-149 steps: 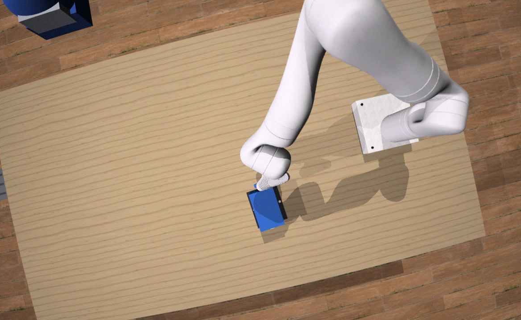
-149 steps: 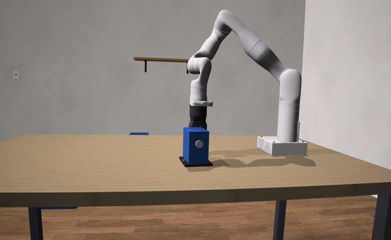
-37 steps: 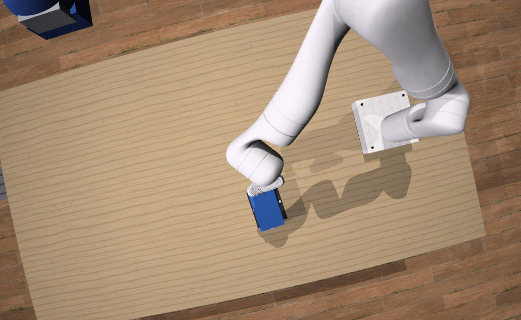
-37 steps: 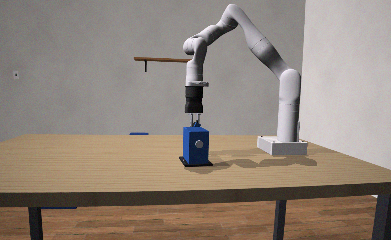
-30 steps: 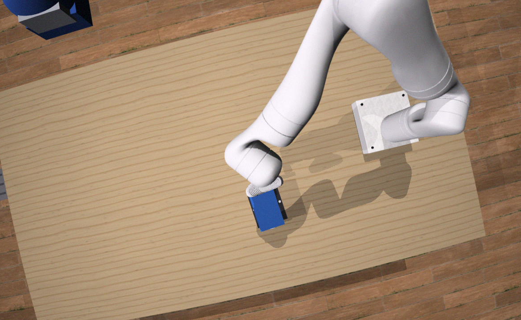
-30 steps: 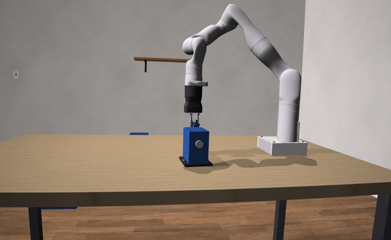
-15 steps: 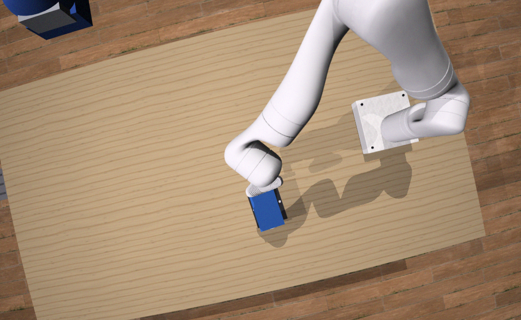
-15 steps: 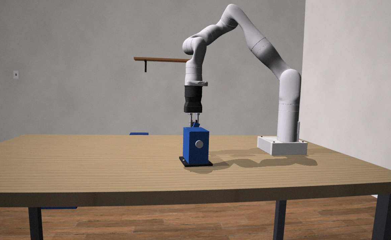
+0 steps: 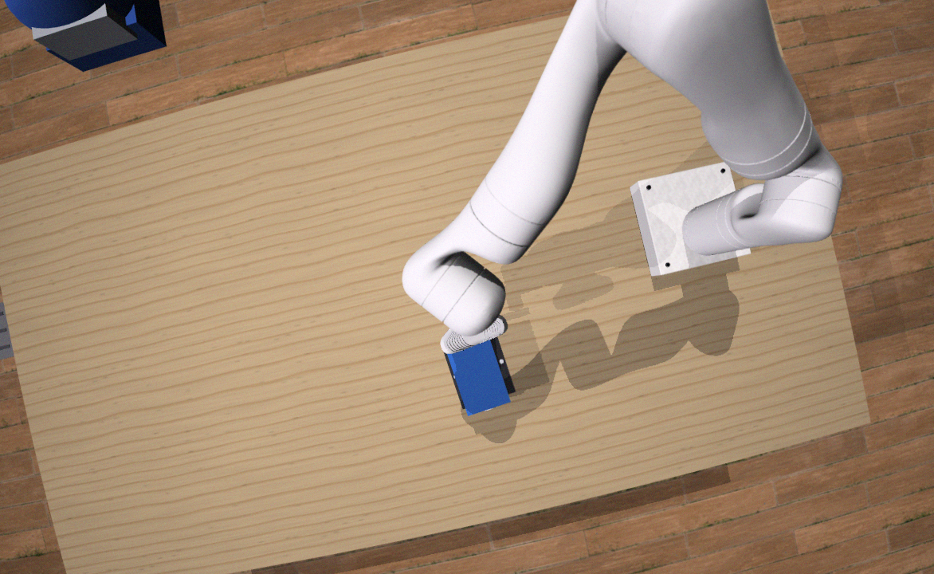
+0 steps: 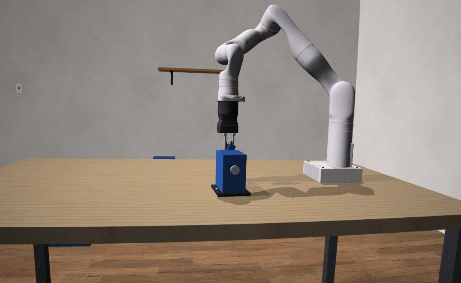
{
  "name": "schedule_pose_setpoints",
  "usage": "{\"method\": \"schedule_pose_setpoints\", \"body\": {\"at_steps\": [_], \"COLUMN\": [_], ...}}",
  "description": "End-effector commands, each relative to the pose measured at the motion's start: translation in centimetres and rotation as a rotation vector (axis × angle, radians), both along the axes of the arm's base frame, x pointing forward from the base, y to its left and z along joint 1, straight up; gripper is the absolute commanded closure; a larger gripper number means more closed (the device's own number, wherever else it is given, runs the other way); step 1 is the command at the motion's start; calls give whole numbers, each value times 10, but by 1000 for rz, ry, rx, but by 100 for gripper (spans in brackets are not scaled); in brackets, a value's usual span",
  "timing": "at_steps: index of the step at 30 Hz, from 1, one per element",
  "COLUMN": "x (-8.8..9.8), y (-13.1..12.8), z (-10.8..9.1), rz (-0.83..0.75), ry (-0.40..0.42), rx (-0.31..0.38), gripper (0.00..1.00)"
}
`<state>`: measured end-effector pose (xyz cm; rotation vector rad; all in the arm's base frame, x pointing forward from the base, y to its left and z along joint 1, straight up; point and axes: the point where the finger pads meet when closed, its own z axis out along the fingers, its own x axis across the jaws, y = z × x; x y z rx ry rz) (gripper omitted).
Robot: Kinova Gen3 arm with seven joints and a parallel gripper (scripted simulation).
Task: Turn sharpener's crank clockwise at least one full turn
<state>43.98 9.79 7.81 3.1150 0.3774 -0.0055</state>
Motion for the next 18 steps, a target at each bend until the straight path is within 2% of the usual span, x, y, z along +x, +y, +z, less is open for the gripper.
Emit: {"method": "schedule_pose_setpoints", "body": {"at_steps": [1, 11, 18], "x": [1, 2, 15], "y": [0, 1, 4], "z": [1, 1, 4], "rz": [-1, -1, -1], "ry": [-4, -4, -4], "rx": [1, 1, 1], "gripper": [100, 100, 100]}}
